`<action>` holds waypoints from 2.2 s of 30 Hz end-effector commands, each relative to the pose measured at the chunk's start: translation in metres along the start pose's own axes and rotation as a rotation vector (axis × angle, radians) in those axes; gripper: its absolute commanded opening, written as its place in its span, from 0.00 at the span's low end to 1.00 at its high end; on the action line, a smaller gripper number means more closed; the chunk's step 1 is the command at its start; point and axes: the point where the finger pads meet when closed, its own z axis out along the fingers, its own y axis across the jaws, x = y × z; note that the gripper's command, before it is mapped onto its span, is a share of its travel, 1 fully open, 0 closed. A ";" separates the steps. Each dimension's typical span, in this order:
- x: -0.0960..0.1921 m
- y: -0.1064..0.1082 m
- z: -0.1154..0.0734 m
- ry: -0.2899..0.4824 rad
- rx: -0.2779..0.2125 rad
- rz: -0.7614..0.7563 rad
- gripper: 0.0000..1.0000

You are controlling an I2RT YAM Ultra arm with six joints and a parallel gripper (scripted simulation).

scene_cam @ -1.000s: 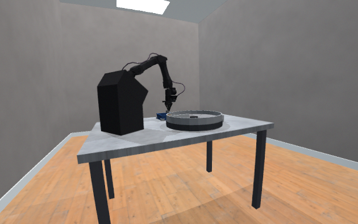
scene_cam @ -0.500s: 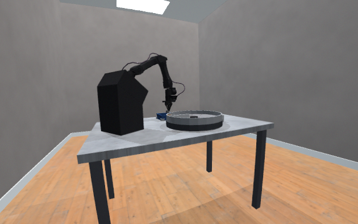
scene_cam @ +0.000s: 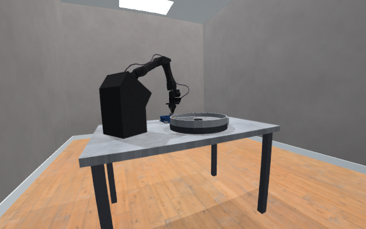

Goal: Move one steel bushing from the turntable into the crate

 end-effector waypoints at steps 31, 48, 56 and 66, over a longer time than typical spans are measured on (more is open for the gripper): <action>-0.001 0.027 -0.016 0.006 -0.049 0.008 0.00; -0.001 0.010 -0.011 -0.001 -0.031 0.008 0.00; 0.002 0.016 -0.014 0.004 -0.044 0.007 0.00; 0.002 0.016 -0.014 0.004 -0.044 0.007 0.00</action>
